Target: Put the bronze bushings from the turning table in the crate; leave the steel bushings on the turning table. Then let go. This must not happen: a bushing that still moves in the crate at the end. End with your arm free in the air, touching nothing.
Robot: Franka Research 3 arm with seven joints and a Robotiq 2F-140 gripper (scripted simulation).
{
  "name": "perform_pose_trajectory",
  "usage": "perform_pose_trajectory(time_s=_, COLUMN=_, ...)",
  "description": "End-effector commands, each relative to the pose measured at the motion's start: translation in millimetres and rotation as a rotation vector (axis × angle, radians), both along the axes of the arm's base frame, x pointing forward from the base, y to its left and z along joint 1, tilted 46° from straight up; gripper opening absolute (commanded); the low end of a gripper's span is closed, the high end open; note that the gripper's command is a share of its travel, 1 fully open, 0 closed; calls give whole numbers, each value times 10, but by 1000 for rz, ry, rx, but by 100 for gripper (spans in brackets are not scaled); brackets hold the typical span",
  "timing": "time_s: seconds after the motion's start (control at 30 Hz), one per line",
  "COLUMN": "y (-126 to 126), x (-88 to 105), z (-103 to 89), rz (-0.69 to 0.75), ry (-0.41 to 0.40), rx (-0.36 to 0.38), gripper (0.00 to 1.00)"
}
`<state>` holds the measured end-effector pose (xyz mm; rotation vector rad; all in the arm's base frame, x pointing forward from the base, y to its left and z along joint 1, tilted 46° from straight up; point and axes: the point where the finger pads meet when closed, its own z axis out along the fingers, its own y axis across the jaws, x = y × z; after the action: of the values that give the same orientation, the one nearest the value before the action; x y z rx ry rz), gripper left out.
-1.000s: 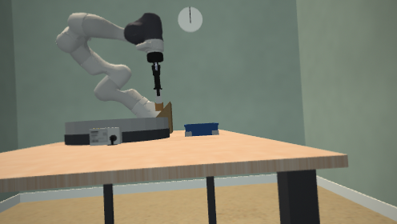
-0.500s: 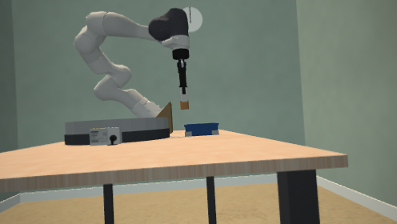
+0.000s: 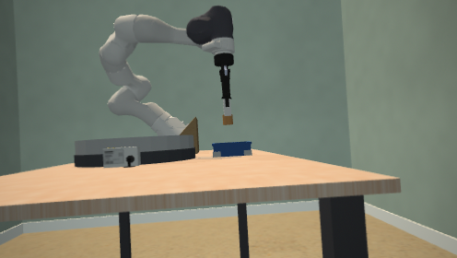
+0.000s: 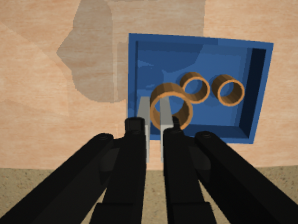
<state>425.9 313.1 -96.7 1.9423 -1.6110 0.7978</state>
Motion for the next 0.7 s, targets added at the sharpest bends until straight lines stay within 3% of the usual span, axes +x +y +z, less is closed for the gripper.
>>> perform_pose_trajectory(time_s=0.0, y=2, x=21, z=2, rz=0, ry=2, rx=-13, gripper=0)
perform_pose_trajectory(time_s=0.67, y=84, x=53, z=-75, rz=0, ry=2, rx=-13, gripper=0)
